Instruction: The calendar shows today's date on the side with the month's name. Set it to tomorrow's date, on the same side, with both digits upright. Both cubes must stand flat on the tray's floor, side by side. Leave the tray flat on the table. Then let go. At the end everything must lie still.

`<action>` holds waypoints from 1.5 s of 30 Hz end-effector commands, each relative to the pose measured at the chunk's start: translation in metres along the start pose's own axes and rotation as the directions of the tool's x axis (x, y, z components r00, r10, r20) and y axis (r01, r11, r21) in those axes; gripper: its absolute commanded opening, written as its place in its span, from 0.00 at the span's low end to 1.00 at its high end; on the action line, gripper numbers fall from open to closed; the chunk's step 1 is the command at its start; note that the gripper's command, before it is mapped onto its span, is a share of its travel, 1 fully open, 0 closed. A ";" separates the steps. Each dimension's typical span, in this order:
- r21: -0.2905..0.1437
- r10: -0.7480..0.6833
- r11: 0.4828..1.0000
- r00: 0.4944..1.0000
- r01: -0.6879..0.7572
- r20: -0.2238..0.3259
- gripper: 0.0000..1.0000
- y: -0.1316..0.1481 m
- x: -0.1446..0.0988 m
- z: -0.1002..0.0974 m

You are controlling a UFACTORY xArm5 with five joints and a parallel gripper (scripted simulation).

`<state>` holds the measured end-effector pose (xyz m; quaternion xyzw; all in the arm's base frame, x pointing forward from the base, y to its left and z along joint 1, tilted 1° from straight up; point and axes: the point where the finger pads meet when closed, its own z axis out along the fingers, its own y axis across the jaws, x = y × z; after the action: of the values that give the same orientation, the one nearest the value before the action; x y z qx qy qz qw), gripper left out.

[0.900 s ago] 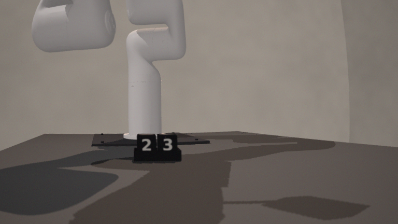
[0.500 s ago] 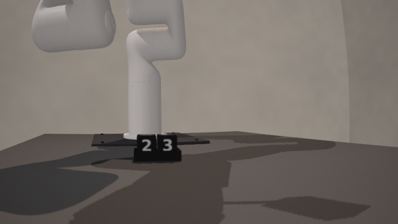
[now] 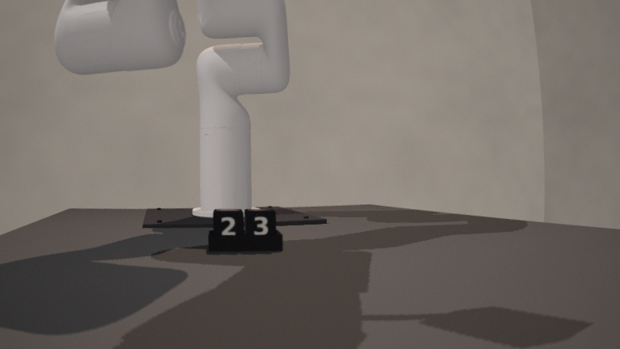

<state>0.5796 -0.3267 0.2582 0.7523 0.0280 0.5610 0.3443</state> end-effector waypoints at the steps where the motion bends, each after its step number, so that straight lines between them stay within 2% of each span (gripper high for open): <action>1: 0.078 0.044 0.996 0.996 -0.050 0.083 1.00 -0.018 0.003 -0.002; 2: 0.103 0.056 0.992 0.992 -0.068 0.114 1.00 -0.025 0.002 -0.004; 3: 0.103 0.056 0.992 0.992 -0.068 0.114 1.00 -0.025 0.002 -0.004; 4: 0.130 0.068 0.988 0.986 -0.088 0.150 1.00 -0.033 0.002 -0.007; 7: 0.130 0.068 0.988 0.986 -0.088 0.150 1.00 -0.033 0.002 -0.007; 9: 0.184 0.090 0.974 0.968 -0.135 0.232 1.00 -0.050 0.000 -0.016; 10: 0.184 0.090 0.974 0.968 -0.135 0.232 1.00 -0.050 0.000 -0.016; 11: 0.210 0.098 0.964 0.955 -0.161 0.279 1.00 -0.059 -0.002 -0.022; 12: 0.210 0.098 0.964 0.955 -0.161 0.279 1.00 -0.059 -0.002 -0.022; 13: 0.235 0.104 0.954 0.939 -0.187 0.326 1.00 -0.069 -0.004 -0.030; 15: 0.235 0.105 0.954 0.939 -0.188 0.328 1.00 -0.069 -0.004 -0.030; 16: 0.258 0.108 0.941 0.919 -0.217 0.379 1.00 -0.080 -0.006 -0.040; 17: 0.258 0.108 0.941 0.919 -0.217 0.379 1.00 -0.080 -0.006 -0.040; 18: 0.278 0.108 0.929 0.895 -0.246 0.432 1.00 -0.090 -0.009 -0.051; 20: 0.278 0.108 0.929 0.895 -0.246 0.432 1.00 -0.090 -0.009 -0.051; 21: 0.295 0.105 0.915 0.868 -0.275 0.485 1.00 -0.100 -0.012 -0.063; 24: 0.295 0.105 0.915 0.868 -0.275 0.485 1.00 -0.100 -0.012 -0.063; 26: 0.317 0.091 0.889 0.807 -0.330 0.584 1.00 -0.118 -0.020 -0.091; 28: 0.318 0.090 0.888 0.803 -0.332 0.589 1.00 -0.119 -0.020 -0.092; 29: 0.325 0.078 0.875 0.767 -0.358 0.637 1.00 -0.128 -0.024 -0.108; 31: 0.325 0.078 0.875 0.766 -0.359 0.638 1.00 -0.128 -0.024 -0.109; 32: 0.328 0.063 0.863 0.727 -0.384 0.684 1.00 -0.136 -0.029 -0.126; 33: 0.328 0.063 0.863 0.727 -0.384 0.684 1.00 -0.136 -0.029 -0.126; 34: 0.328 0.047 0.853 0.685 -0.406 0.727 1.00 -0.143 -0.033 -0.144; 36: 0.328 0.047 0.853 0.685 -0.406 0.727 1.00 -0.143 -0.033 -0.144; 37: 0.326 0.029 0.844 0.643 -0.426 0.766 1.00 -0.150 -0.038 -0.162; 38: 0.326 0.029 0.844 0.643 -0.426 0.766 1.00 -0.150 -0.038 -0.162; 39: 0.322 0.011 0.836 0.600 -0.444 0.800 1.00 -0.155 -0.042 -0.180; 41: 0.322 0.011 0.836 0.600 -0.444 0.800 1.00 -0.155 -0.042 -0.180; 42: 0.316 -0.008 0.830 0.557 -0.459 0.831 1.00 -0.160 -0.047 -0.198; 43: 0.316 -0.008 0.830 0.557 -0.459 0.831 1.00 -0.160 -0.047 -0.198; 44: 0.309 -0.026 0.826 0.515 -0.472 0.857 1.00 -0.164 -0.051 -0.215; 45: 0.309 -0.026 0.826 0.515 -0.472 0.857 1.00 -0.164 -0.051 -0.215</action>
<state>0.4580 -0.1371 0.1566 0.9770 -0.0820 0.1925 0.0405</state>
